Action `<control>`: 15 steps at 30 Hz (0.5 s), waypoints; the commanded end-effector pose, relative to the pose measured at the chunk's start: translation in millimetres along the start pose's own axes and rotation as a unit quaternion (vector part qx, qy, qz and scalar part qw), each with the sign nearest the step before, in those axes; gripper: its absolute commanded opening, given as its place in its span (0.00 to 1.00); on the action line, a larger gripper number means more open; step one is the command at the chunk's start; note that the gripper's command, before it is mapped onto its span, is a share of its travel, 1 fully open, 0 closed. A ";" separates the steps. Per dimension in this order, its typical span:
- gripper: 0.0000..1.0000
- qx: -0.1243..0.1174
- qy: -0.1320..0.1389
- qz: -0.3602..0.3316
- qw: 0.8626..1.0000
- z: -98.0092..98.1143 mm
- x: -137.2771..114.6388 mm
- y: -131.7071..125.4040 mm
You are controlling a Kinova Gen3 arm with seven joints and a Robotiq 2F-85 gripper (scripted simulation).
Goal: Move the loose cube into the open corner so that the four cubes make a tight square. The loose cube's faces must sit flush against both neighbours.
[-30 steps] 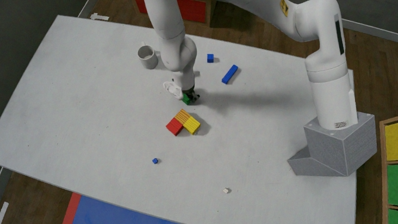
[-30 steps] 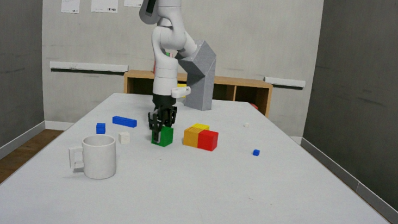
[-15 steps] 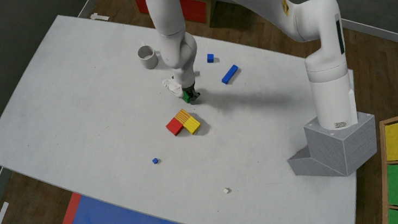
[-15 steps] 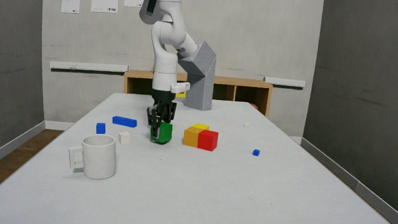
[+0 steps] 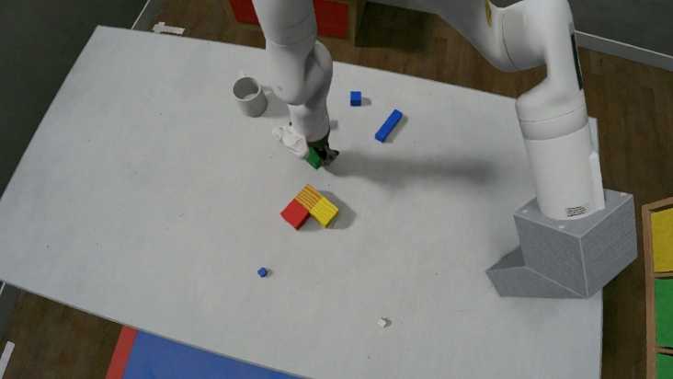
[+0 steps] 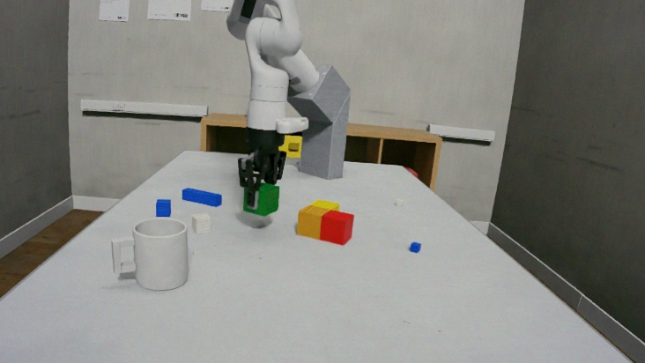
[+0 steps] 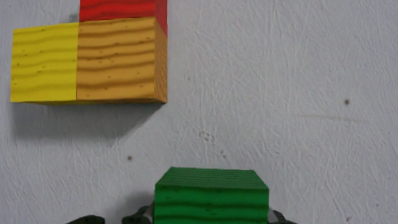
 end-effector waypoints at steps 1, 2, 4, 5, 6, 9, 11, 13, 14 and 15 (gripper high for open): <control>0.10 -0.002 0.004 0.002 1.000 10.2 -4.1 -3.3; 0.10 -0.002 0.004 0.002 1.000 12.4 -4.1 -3.3; 0.10 -0.002 0.004 0.002 1.000 16.6 -4.0 -3.2; 0.10 -0.002 0.004 0.002 1.000 18.5 -4.0 -3.2; 0.10 -0.001 0.004 0.002 1.000 20.3 -4.0 -3.2; 0.10 -0.001 0.004 0.002 1.000 25.1 -4.1 -3.0; 0.10 -0.001 0.004 0.002 1.000 27.8 -4.3 -2.9; 0.10 -0.002 0.005 0.001 1.000 30.2 -4.4 -2.6; 0.10 -0.002 0.005 0.001 1.000 31.1 -4.5 -2.5; 0.10 -0.002 0.005 0.001 1.000 31.1 -4.5 -2.5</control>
Point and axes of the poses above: the point where the finger pads meet when closed, its own z axis back along the fingers, its own y axis across the jaws, x = y × z, the point moved 4 cm from there along z, back along the fingers, and after that the axes turned 9 degrees about -z, right-handed, at the moved point
